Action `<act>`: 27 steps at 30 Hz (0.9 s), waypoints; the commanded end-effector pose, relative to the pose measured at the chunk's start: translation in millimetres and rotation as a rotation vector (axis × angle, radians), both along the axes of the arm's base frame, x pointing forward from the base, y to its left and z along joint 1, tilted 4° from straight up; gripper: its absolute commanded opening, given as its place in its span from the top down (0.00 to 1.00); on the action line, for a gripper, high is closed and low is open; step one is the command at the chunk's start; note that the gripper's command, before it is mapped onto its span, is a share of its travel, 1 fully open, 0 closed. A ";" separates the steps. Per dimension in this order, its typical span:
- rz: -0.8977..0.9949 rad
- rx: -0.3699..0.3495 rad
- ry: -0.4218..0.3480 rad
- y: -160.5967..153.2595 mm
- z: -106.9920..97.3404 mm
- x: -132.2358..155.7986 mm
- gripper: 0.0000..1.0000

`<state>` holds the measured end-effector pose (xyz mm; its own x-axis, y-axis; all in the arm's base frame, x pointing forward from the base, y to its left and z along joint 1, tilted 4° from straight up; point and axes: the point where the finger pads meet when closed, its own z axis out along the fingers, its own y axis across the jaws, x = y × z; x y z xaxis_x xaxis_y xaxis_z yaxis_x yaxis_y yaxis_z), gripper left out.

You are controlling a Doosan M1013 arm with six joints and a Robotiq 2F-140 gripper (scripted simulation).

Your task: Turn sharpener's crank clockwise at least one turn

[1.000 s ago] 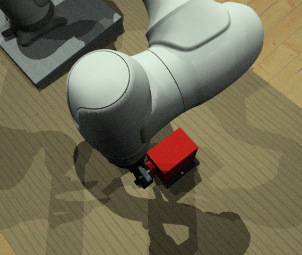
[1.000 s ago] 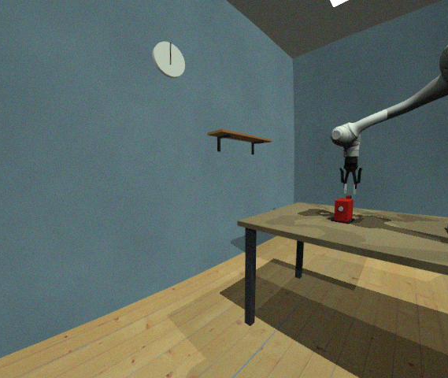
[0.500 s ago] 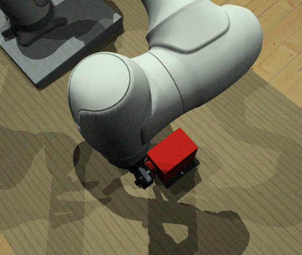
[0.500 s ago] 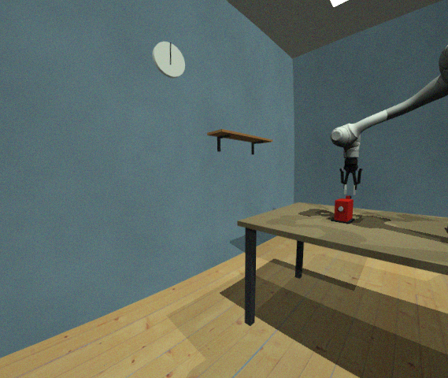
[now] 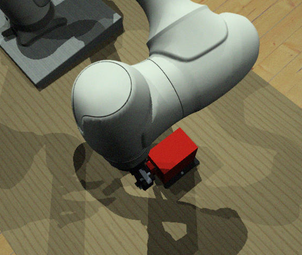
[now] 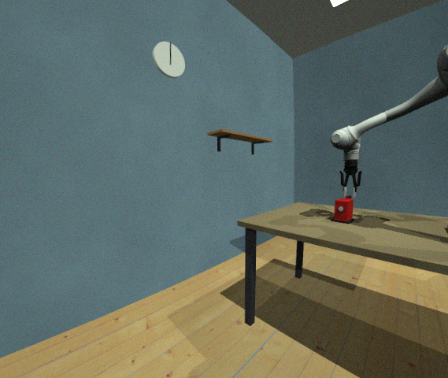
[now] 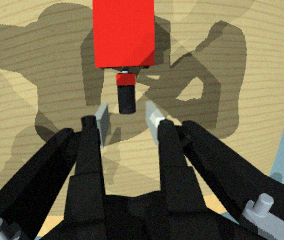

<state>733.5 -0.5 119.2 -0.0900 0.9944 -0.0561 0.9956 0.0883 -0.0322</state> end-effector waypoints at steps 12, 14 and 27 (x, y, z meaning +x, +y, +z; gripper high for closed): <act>0.000 0.000 0.000 -0.8 -13.7 -0.4 0.68; 0.000 0.000 0.000 -0.9 -15.3 -0.4 0.68; 0.000 0.000 0.000 -1.1 -20.1 -0.5 0.68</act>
<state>733.0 -1.7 99.4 -0.0900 0.9944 -0.0561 0.9956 0.0883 -0.0322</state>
